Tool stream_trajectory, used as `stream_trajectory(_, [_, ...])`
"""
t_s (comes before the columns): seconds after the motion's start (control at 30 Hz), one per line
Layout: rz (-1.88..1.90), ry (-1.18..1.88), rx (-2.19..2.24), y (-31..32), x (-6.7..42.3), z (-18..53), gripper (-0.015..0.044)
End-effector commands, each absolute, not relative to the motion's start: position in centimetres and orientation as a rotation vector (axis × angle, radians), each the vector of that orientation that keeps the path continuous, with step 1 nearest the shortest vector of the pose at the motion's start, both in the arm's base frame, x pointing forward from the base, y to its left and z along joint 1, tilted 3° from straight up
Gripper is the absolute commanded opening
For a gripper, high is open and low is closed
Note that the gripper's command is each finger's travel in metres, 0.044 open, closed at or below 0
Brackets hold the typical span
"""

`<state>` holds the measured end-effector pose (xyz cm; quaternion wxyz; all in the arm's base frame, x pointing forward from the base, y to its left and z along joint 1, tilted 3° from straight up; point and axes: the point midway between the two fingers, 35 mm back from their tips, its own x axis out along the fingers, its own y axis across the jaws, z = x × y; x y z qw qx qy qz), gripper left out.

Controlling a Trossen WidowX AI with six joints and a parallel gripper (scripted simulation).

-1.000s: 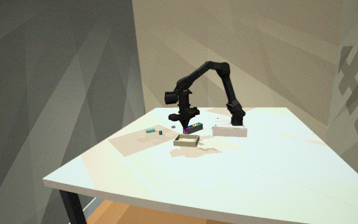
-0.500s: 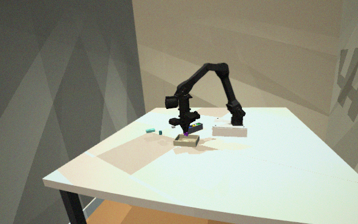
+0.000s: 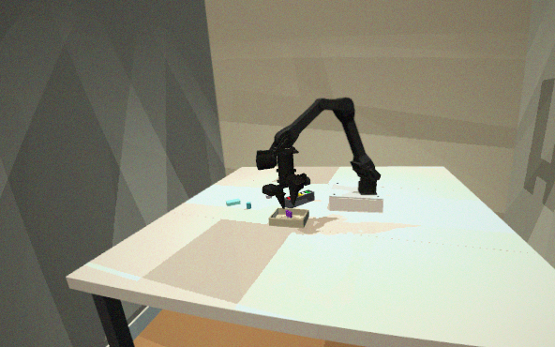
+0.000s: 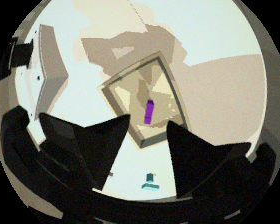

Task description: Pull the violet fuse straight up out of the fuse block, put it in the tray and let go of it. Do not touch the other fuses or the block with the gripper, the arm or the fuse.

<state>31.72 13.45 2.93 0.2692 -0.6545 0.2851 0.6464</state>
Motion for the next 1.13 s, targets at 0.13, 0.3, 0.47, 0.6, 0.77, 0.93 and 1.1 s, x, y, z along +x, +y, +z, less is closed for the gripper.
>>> stream_trajectory(0.13, [1.744, 0.772, -1.758, 13.5, 31.7, 6.4, 0.0330])
stream_trajectory(0.3, [1.744, 0.773, -1.758, 13.5, 31.6, 6.7, 0.0330])
stream_trajectory(0.47, [1.744, 0.773, -1.758, 13.5, 31.6, 6.7, 0.0330])
stream_trajectory(0.6, [1.745, 0.771, -1.763, 13.5, 31.7, 6.5, 0.0330])
stream_trajectory(0.77, [1.745, 0.771, -1.763, 13.5, 31.7, 6.5, 0.0330])
stream_trajectory(0.93, [1.745, 0.771, -1.763, 13.5, 31.7, 6.5, 0.0330])
stream_trajectory(1.1, [1.745, 0.771, -1.763, 13.5, 31.7, 6.5, 0.0330])
